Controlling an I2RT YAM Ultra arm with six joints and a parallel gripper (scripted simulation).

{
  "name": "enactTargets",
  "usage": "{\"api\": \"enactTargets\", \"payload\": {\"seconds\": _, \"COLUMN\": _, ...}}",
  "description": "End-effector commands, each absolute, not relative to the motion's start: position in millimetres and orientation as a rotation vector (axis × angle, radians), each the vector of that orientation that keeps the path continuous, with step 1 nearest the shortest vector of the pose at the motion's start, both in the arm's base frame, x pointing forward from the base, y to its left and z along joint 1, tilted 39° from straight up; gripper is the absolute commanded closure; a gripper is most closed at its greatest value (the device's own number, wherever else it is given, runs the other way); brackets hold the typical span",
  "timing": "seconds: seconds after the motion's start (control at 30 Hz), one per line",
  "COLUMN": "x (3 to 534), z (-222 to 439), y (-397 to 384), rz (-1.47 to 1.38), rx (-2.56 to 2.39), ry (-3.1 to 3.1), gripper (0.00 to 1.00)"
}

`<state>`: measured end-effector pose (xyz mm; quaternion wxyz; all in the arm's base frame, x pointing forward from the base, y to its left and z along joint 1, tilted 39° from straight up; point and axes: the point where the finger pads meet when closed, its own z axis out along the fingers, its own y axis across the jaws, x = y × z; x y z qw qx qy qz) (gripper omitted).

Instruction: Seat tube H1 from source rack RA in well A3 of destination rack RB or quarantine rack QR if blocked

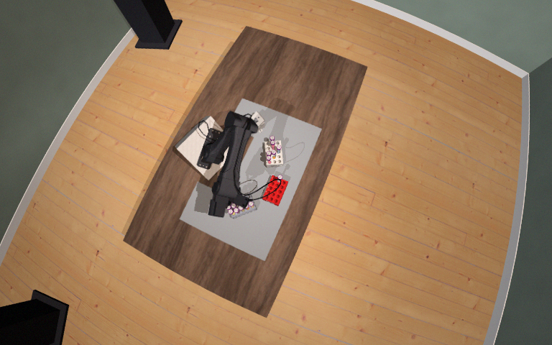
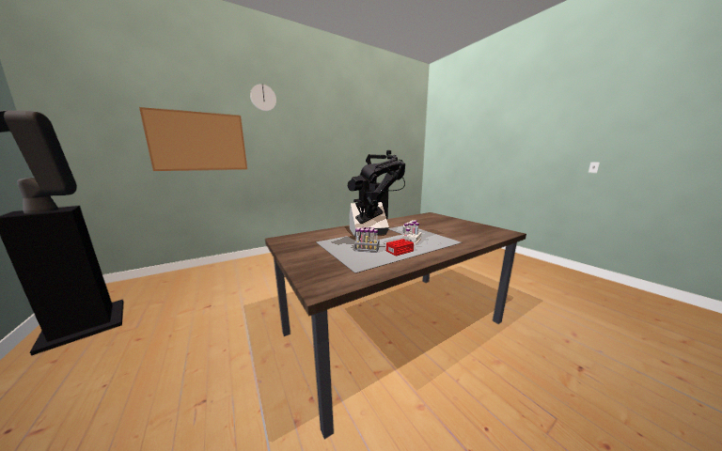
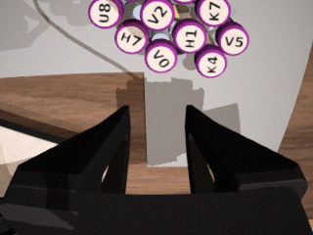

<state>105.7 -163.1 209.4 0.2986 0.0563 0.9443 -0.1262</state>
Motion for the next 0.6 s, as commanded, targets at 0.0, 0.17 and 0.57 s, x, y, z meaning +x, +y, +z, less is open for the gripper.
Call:
{"api": "enactTargets", "payload": {"seconds": 0.0, "x": 106, "z": 222, "y": -164, "rz": -0.369, "rx": 0.128, "ry": 2.485, "gripper": 0.7}}
{"api": "enactTargets", "payload": {"seconds": 0.17, "x": 105, "z": 218, "y": -166, "rz": -0.346, "rx": 0.135, "ry": 2.49, "gripper": 0.7}}
{"api": "enactTargets", "payload": {"seconds": 0.57, "x": 116, "z": 205, "y": -178, "rz": -0.37, "rx": 0.123, "ry": 2.494, "gripper": 0.7}}
